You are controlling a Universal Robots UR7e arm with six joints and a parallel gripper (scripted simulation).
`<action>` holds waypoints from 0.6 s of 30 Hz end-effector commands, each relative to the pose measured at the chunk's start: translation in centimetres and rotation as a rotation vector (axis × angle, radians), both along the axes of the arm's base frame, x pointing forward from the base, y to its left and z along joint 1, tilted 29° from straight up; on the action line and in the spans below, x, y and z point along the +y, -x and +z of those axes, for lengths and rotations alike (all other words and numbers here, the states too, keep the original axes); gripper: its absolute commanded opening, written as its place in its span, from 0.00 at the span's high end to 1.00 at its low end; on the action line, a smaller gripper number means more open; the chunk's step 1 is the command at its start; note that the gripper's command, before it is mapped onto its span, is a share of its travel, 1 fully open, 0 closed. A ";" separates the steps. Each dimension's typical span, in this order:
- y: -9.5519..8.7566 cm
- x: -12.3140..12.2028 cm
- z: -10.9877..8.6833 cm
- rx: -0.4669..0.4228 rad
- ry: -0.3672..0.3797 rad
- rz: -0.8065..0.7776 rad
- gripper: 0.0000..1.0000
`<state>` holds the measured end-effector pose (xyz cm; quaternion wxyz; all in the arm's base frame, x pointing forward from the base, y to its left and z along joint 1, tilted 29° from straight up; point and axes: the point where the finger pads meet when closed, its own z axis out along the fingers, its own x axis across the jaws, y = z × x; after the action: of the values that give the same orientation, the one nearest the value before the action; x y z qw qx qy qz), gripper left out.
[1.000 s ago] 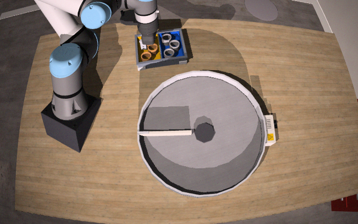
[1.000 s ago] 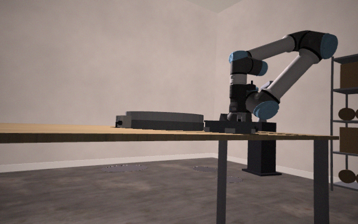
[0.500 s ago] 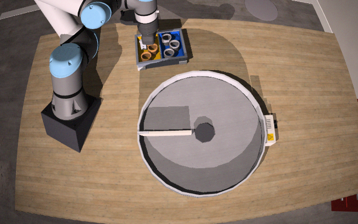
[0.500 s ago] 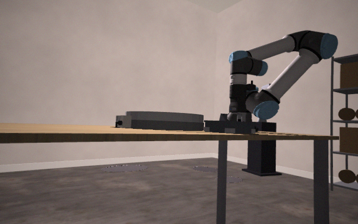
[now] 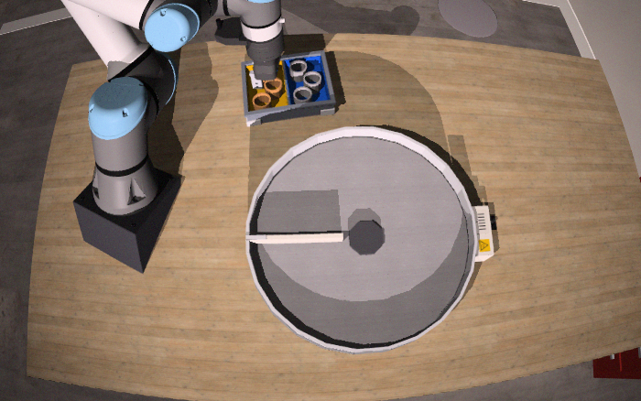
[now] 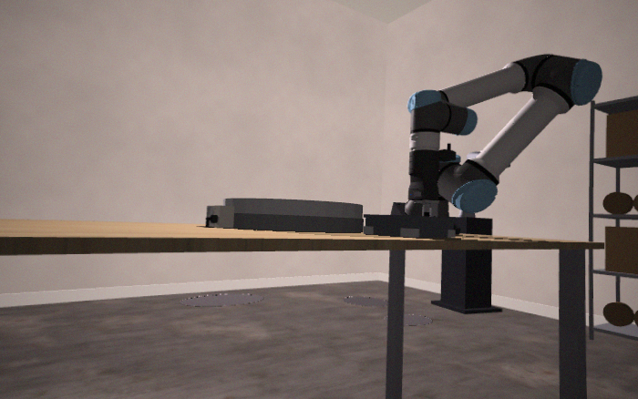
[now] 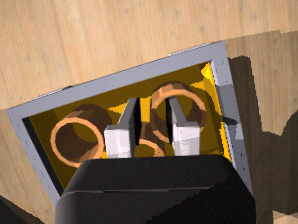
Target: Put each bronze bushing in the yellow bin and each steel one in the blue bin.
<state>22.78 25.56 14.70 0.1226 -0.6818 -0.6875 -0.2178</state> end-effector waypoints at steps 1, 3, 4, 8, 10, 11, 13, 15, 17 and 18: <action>0.0 0.0 0.0 -0.001 0.000 0.000 0.53; 0.0 0.0 0.0 -0.001 0.000 0.000 0.53; 0.0 0.0 0.0 -0.001 0.000 0.000 0.53; -0.1 0.2 0.2 0.002 0.001 0.001 0.53; -0.1 0.2 0.2 0.002 0.001 0.001 0.53; -0.1 0.2 0.3 0.003 0.001 0.001 0.53; -0.1 0.2 0.3 0.003 0.001 0.001 0.53; -0.1 0.2 0.3 0.003 0.001 0.001 0.53; -0.1 0.2 0.3 0.003 0.001 0.001 0.53; -0.1 0.2 0.3 0.003 0.001 0.001 0.53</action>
<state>22.70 25.76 14.79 0.1244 -0.6820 -0.6875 -0.2162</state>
